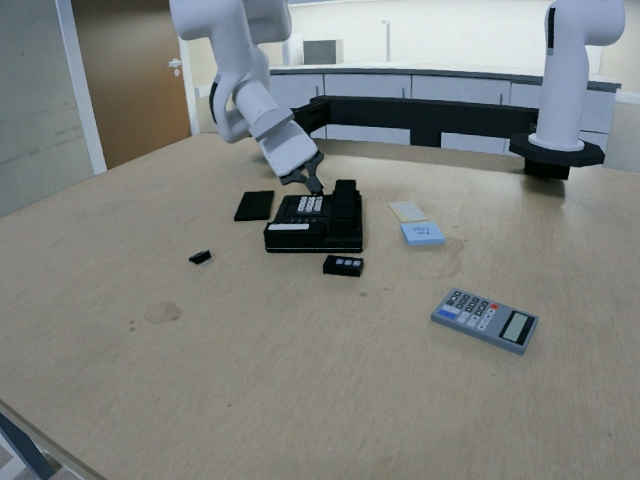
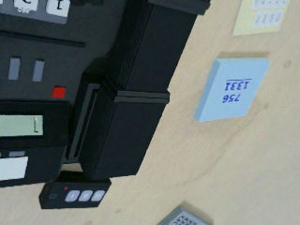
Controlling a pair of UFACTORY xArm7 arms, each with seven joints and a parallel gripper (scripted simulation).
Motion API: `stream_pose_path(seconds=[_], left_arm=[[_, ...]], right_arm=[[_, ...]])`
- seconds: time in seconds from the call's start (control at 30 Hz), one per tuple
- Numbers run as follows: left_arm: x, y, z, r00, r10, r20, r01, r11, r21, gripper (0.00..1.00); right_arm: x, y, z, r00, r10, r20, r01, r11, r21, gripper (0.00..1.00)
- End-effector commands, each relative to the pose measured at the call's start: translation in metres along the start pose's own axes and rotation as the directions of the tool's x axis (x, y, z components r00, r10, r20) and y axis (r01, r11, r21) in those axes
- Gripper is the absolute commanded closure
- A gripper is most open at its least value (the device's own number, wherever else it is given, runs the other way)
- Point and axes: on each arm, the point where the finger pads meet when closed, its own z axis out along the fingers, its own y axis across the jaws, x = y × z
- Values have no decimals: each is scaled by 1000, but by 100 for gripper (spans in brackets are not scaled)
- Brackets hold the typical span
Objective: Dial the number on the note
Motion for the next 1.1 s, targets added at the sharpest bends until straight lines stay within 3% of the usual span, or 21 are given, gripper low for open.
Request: stream_pose_path(seconds=[0.0,0.4,1.07], left_arm=[[0,0,-1,1000,0,-2,0,1000,0,0],[0,0,-1,1000,0,-2,0,1000,0,0],[0,0,-1,1000,0,-2,0,1000,0,0]], right_arm=[[3,3,0,1000,-1,-2,1,1000,0,100],[13,16,-1,1000,-1,-2,1,1000,0,100],[9,20,4,1000,-1,-2,1,1000,0,100]])
